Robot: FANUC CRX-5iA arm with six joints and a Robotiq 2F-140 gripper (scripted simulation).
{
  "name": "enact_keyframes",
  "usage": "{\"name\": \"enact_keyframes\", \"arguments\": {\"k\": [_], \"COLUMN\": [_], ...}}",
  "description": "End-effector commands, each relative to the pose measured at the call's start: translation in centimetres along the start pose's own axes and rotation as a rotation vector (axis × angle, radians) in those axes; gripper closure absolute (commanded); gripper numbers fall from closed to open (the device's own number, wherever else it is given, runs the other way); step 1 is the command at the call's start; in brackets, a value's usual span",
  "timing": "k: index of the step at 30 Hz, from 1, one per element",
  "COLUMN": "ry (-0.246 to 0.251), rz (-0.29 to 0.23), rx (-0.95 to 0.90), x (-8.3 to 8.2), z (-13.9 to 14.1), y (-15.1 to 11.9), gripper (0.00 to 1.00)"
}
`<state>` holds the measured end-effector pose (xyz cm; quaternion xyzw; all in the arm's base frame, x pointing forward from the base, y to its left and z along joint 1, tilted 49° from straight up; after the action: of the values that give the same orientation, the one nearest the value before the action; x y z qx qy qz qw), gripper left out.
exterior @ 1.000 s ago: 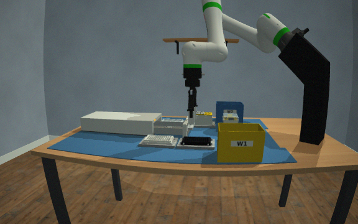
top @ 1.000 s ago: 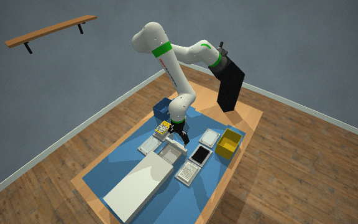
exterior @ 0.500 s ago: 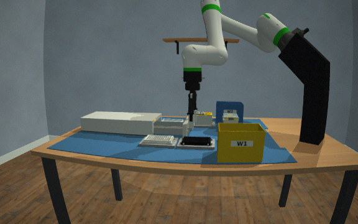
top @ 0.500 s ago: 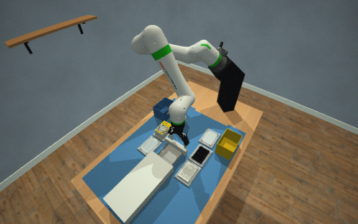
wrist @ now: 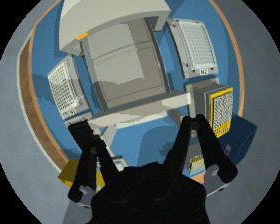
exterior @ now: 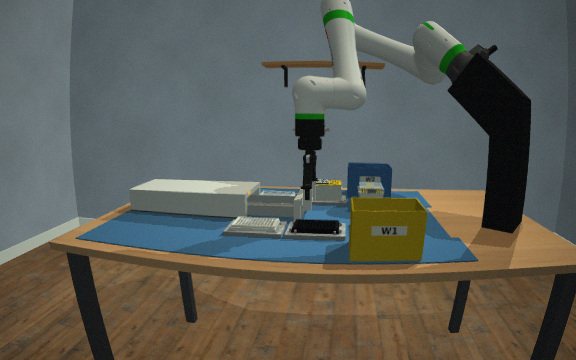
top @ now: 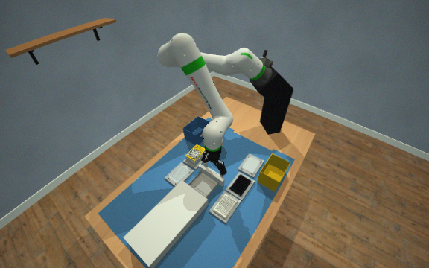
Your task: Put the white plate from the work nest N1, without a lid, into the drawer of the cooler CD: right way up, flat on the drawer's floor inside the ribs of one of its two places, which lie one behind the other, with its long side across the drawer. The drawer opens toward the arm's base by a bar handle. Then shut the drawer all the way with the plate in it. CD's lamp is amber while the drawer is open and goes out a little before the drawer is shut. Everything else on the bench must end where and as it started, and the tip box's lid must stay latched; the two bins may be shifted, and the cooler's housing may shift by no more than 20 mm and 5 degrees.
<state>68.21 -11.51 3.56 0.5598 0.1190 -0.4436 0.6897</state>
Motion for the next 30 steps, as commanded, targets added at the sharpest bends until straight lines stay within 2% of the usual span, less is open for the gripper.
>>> {"name": "enact_keyframes", "arguments": {"k": [1,3,4,29,30], "ry": [0.000,0.000,0.000,0.000,0.000], "rz": [0.000,0.000,0.000,0.000,0.000], "rx": [0.000,0.000,0.000,0.000,0.000], "x": [-0.01,-0.01,-0.01,-0.01,-0.01], "z": [-0.01,-0.01,-0.01,-0.01,-0.01], "y": [0.01,0.01,0.01,0.01,0.01], "gripper": [0.13,0.13,0.34,0.45,1.00]}}
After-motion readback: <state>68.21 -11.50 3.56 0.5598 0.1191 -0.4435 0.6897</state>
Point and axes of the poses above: the point where the finger pads meet when closed, its own x axis out along the fingers, its own z axis across the jaws, y = z × x, the point moved 1 cm from there along -x, back along the fingers, and after that the axes turned 11 degrees about x, right-handed, at the moved point
